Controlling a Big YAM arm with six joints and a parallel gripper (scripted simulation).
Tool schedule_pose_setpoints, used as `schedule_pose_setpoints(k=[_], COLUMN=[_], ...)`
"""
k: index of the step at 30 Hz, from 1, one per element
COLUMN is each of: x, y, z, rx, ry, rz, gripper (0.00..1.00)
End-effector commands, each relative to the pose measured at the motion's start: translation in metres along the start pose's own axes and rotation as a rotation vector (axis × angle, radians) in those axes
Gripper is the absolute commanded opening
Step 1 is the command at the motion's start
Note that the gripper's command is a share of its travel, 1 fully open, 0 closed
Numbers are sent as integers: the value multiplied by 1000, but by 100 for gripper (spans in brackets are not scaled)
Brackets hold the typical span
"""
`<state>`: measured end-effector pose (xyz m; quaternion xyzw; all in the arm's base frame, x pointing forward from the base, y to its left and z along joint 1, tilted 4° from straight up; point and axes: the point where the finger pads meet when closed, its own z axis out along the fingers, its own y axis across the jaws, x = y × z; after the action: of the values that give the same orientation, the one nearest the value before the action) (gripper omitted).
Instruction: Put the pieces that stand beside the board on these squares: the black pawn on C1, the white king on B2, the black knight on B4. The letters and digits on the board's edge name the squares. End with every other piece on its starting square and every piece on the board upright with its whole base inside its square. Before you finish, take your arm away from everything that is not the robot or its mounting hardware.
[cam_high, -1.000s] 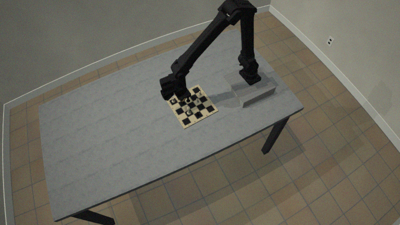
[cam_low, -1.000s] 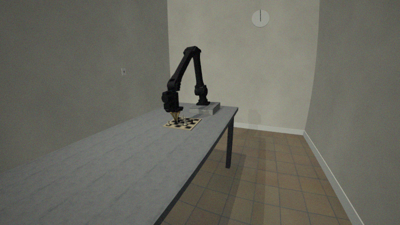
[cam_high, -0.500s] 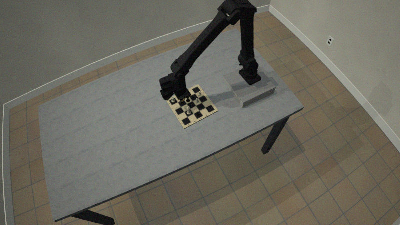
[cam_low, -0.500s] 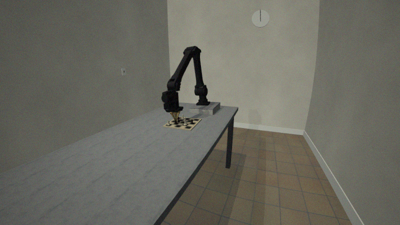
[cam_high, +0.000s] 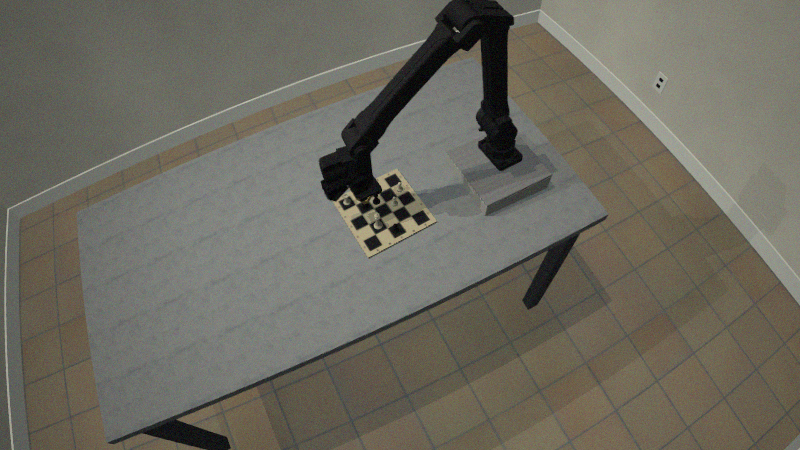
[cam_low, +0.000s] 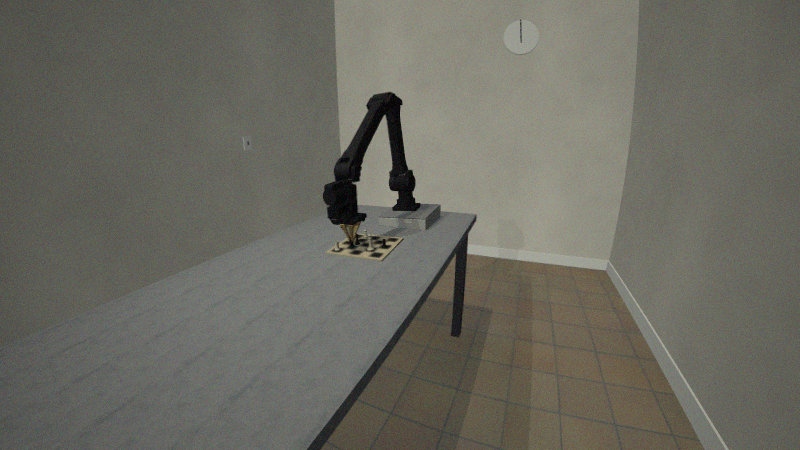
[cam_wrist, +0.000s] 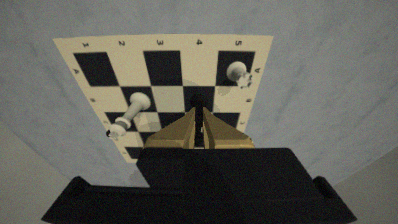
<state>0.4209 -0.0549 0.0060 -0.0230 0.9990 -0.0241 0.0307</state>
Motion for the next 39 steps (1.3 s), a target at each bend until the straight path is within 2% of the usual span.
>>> schedule_pose_setpoints(k=[1,39], x=[-19,-14], y=[-8,-7], z=[-6,0], rx=[8,8], ry=[-29,-25], rz=[-5,-4], gripper=[0,0])
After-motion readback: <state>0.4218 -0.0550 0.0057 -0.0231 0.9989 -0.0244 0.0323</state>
